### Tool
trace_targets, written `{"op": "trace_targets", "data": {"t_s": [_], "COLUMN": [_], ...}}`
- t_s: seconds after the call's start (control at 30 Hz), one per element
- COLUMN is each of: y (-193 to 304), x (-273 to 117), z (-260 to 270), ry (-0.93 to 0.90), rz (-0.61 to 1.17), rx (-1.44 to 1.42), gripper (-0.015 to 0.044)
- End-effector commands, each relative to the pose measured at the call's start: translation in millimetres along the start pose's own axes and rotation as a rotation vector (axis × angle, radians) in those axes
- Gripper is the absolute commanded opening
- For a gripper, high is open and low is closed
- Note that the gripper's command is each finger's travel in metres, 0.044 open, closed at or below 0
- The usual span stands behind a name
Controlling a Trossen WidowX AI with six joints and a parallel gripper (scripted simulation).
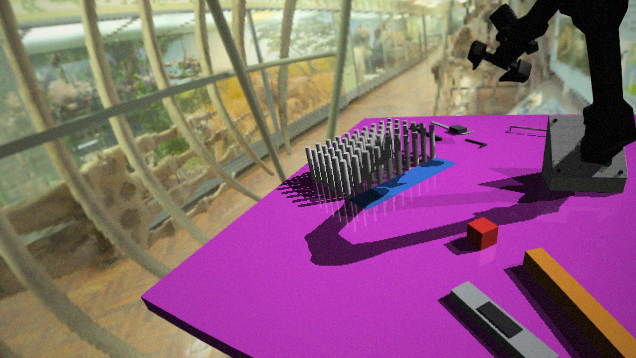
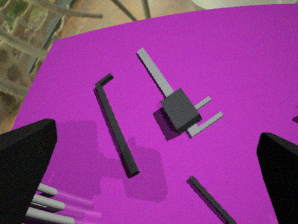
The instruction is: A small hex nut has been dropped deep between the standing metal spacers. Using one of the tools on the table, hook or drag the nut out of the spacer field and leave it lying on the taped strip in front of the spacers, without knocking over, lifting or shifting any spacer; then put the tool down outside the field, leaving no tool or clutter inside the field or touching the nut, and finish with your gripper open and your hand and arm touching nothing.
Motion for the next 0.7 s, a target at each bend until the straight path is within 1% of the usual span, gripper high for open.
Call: {"op": "trace_targets", "data": {"t_s": [0.0, 0.13, 0.27, 0.37, 0.5, 0.57, 0.67], "y": [-29, -55, -68, -67, -53, -49, -49], "x": [2, 0, -7, -14, -25, -27, -27], "z": [-49, -114, -185, -238, -302, -312, -312], "ry": [0.1, 0.201, 0.298, 0.365, 0.449, 0.463, 0.463], "rz": [0.042, 0.095, 0.16, 0.22, 0.318, 0.338, 0.338], "rx": [0.325, 0.729, 1.162, 1.483, 1.883, 1.949, 1.949], "gripper": [0.044, 0.044, 0.044, 0.044, 0.044, 0.044, 0.044]}}
Point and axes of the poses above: the point midway between the two fingers, 35 mm back from their tips, its own x axis out along the fingers, its own z axis across the jaws, y = z × x, the point moved 8 cm from there along -x, back along the fingers, and after that the axes turned 10 degrees about -x, right-handed, at the moved point
